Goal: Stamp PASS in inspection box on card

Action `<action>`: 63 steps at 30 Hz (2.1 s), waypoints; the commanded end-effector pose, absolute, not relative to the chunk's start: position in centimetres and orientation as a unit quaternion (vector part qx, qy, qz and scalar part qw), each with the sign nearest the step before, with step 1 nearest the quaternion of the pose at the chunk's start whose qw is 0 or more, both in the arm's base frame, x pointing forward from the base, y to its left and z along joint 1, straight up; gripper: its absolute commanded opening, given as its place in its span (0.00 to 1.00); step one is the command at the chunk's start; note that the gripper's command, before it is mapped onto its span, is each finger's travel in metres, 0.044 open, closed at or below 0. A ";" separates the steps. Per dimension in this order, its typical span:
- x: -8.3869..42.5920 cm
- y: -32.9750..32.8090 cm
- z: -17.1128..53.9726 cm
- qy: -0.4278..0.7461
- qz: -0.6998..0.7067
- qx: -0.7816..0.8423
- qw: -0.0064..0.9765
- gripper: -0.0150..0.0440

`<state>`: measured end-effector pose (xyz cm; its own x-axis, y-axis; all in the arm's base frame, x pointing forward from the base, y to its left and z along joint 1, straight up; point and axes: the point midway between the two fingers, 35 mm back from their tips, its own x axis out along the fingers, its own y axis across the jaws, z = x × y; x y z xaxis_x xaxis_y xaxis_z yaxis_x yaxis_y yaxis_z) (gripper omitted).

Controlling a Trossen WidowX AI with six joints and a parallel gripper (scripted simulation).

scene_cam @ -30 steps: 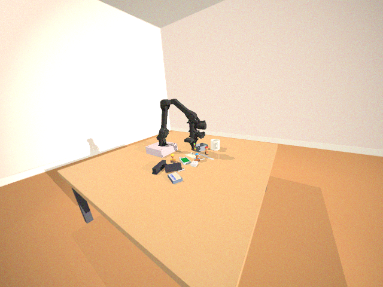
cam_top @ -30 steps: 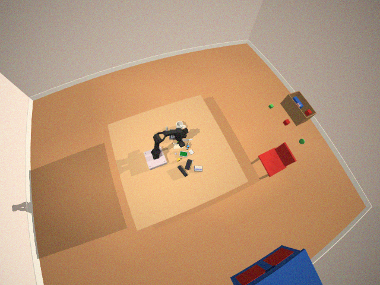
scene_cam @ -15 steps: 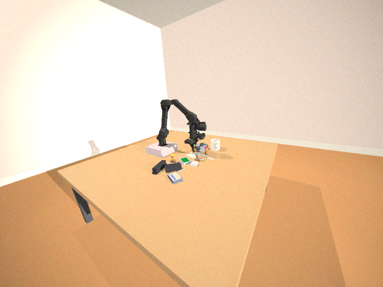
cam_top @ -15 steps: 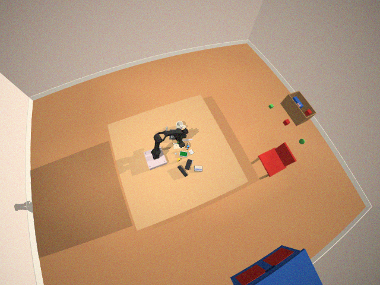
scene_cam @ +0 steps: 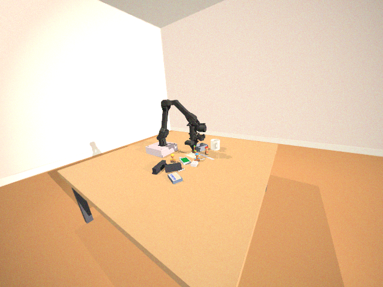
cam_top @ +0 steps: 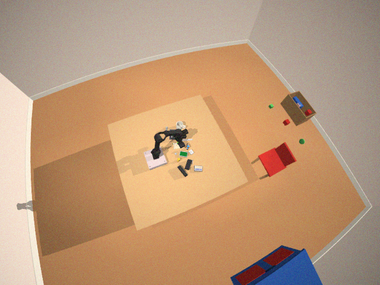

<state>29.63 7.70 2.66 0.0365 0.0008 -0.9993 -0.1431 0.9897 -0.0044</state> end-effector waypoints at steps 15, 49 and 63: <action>29.4 7.6 1.3 0.693 0.047 -0.052 0.718 0.25; 29.4 7.6 0.2 0.692 0.047 -0.052 0.718 0.25; 29.4 7.6 0.0 0.692 0.047 -0.052 0.718 0.25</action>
<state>29.34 7.64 0.13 0.0346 -0.0012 -0.9994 -0.1436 0.9896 -0.0062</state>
